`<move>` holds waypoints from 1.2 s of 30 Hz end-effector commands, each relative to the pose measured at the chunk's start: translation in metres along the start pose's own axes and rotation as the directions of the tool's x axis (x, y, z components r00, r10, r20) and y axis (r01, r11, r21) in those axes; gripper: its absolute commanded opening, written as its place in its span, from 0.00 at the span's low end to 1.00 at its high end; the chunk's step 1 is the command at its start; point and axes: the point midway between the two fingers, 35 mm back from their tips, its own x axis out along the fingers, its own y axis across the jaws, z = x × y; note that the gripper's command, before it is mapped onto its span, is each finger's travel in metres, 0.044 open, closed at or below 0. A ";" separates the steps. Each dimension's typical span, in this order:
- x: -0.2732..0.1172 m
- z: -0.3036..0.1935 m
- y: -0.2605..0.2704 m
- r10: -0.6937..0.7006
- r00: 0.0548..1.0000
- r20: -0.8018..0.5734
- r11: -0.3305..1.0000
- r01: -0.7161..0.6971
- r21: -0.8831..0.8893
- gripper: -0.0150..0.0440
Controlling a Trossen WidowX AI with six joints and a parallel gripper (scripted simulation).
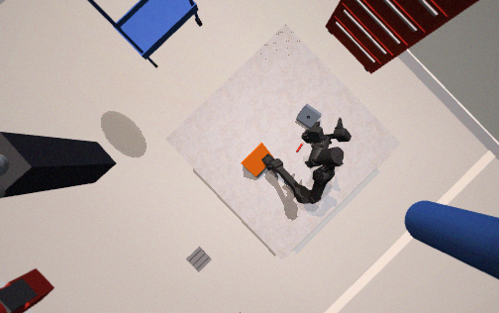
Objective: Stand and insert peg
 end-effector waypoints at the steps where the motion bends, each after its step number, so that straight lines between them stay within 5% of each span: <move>1: 0.027 -0.016 0.021 0.073 0.994 -0.079 0.996 -0.068 0.059 1.00; 18: 0.101 -0.104 0.100 0.345 0.866 -0.361 0.899 -0.195 0.393 1.00; 36: 0.121 -0.209 0.202 0.632 0.566 -0.529 0.683 -0.086 0.725 1.00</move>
